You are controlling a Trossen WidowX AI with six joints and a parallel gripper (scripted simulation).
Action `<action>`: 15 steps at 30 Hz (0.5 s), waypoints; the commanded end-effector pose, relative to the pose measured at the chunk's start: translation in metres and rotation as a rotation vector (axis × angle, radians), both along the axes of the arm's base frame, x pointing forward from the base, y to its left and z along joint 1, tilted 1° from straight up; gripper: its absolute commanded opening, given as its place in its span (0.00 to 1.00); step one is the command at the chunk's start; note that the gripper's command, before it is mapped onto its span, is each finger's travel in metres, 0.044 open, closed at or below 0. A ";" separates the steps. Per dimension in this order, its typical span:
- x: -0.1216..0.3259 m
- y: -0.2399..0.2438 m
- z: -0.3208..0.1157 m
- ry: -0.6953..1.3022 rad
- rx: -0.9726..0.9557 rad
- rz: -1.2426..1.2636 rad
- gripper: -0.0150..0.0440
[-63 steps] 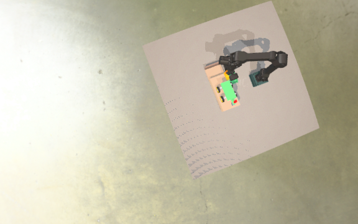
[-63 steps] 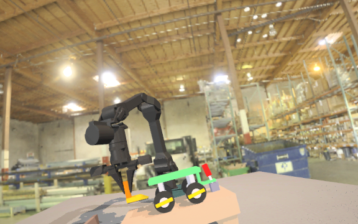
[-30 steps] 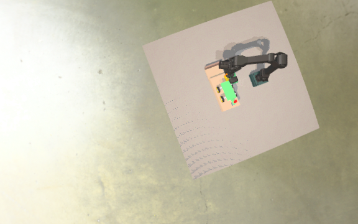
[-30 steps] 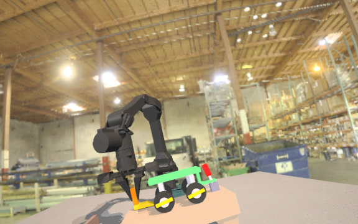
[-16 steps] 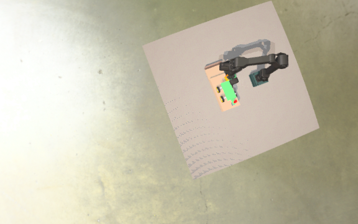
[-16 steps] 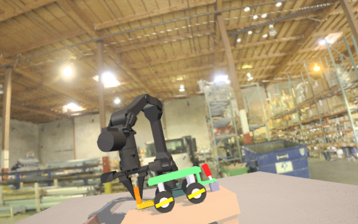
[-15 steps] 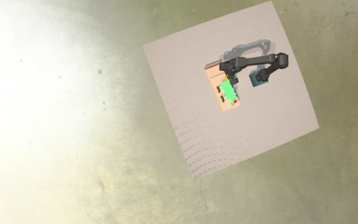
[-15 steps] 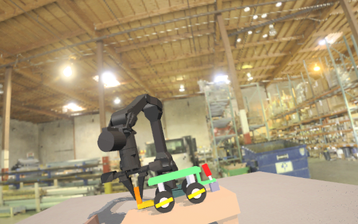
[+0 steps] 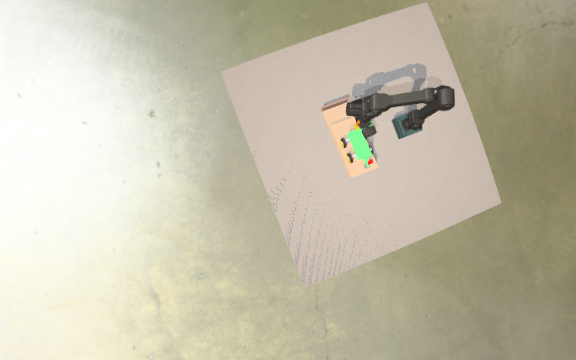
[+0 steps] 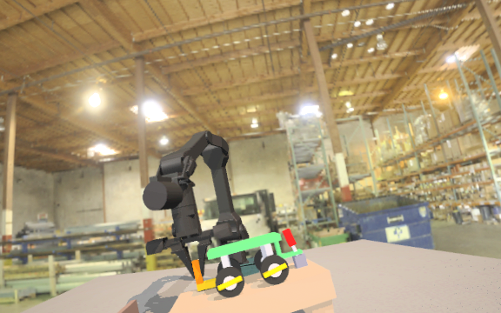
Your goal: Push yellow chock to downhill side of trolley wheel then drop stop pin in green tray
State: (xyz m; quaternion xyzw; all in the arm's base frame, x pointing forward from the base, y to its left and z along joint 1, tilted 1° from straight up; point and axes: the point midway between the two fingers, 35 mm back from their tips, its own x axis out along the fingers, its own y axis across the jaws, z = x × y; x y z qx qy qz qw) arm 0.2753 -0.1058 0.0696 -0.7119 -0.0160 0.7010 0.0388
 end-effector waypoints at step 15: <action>0.000 0.000 0.000 0.000 0.000 0.000 0.52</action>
